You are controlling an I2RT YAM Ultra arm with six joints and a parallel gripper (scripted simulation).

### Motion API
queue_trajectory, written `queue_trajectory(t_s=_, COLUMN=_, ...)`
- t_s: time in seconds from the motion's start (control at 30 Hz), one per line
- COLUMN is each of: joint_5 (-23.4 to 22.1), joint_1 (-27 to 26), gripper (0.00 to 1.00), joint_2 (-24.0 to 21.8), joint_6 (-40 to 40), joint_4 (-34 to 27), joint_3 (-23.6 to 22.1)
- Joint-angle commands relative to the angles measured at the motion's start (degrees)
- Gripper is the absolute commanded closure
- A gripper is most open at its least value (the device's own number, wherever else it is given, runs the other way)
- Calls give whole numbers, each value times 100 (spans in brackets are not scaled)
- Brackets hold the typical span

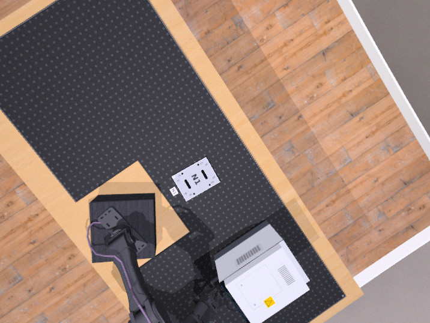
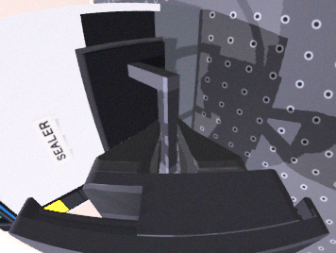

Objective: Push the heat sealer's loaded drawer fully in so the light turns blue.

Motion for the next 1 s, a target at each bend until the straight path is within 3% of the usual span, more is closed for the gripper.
queue_trajectory(t_s=0.0, joint_5=-144, joint_1=17, gripper=100, joint_2=78, joint_6=-58, joint_4=-112, joint_3=215)
queue_trajectory(t_s=0.5, joint_5=-144, joint_1=17, gripper=100, joint_2=78, joint_6=-58, joint_4=-112, joint_3=215)
queue_trajectory(t_s=0.53, joint_5=-144, joint_1=17, gripper=70, joint_2=78, joint_6=-58, joint_4=-112, joint_3=215)
queue_trajectory(t_s=0.97, joint_5=-144, joint_1=9, gripper=70, joint_2=81, joint_6=-61, joint_4=-117, joint_3=220)
